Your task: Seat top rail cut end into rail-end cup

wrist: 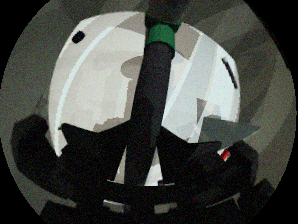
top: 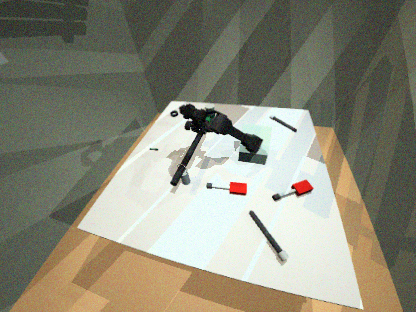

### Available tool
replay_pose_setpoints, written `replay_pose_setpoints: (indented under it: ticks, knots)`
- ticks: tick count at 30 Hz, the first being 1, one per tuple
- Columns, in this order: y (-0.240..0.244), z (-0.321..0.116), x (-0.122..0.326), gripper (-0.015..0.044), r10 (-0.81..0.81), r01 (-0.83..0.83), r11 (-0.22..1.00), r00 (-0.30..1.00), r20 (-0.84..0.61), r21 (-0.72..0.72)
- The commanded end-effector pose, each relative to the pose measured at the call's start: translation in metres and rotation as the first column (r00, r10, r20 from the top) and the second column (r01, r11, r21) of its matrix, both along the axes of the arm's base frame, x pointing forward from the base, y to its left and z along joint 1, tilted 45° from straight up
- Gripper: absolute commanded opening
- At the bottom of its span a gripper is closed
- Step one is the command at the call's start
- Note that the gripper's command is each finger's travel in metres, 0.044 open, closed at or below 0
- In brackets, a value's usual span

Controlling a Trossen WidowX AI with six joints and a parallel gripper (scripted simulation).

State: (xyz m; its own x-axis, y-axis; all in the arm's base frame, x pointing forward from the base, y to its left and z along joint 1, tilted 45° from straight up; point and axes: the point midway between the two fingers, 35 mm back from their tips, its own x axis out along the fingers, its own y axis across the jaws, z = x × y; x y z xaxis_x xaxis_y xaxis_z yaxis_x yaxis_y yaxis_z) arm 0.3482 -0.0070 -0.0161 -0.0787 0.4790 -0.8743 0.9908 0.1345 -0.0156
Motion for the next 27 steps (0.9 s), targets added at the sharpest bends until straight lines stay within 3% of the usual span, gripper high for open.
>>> replay_pose_setpoints:
  ticks: [1, 4, 14, 21, 27]
  knots:
    - [0.0, 0.0, 0.0, 0.0, 0.0, 0.0, 1.0, 1.0, 0.0, 0.0]
    - [0.0, 0.0, 0.0, 0.0, 0.0, 0.0, 1.0, 1.0, 0.0, 0.0]
    - [0.0, 0.002, 0.0, 0.0262, 0.0, 0.0, 1.0, 1.0, 0.0, 0.0]
    - [0.0, 0.04, 0.002, 0.044, 0.0, 0.0, 1.0, 1.0, 0.0, 0.0]
    - [0.0, 0.056, 0.001, 0.044, 0.0, 0.0, 1.0, 1.0, -0.001, 0.0]
